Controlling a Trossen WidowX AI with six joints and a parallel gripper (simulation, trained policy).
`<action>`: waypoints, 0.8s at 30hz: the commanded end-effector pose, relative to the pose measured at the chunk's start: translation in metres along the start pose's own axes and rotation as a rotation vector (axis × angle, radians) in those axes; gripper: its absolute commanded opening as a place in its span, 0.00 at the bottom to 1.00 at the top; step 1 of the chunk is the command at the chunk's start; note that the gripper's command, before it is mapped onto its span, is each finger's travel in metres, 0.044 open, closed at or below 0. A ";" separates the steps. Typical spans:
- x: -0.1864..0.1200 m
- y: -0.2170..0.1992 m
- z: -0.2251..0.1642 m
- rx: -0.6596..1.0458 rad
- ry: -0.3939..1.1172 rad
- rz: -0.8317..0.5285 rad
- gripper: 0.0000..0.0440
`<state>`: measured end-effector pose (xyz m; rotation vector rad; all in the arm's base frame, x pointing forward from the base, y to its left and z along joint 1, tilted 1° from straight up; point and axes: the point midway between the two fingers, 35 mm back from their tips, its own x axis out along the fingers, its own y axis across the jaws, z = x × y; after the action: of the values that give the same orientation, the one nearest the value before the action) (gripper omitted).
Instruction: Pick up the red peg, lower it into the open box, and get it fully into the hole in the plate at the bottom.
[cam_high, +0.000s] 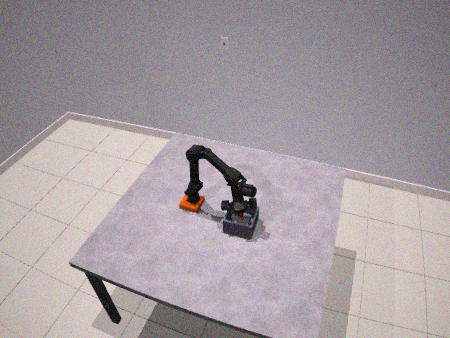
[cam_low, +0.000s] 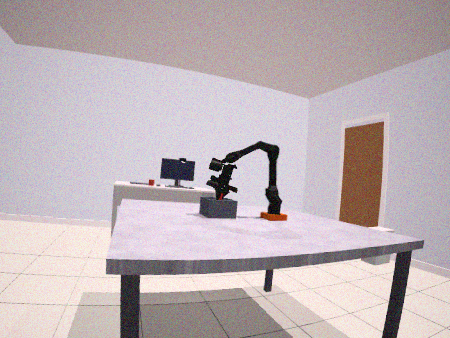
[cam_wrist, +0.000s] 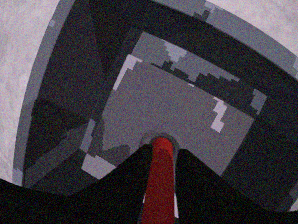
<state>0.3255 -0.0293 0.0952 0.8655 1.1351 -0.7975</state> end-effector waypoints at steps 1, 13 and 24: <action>0.008 0.000 0.003 -0.016 0.012 -0.016 0.28; 0.015 0.011 0.018 -0.044 0.029 -0.038 0.31; 0.018 0.021 0.039 -0.057 0.049 -0.049 0.27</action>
<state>0.3610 -0.0524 0.0882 0.8158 1.2117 -0.7881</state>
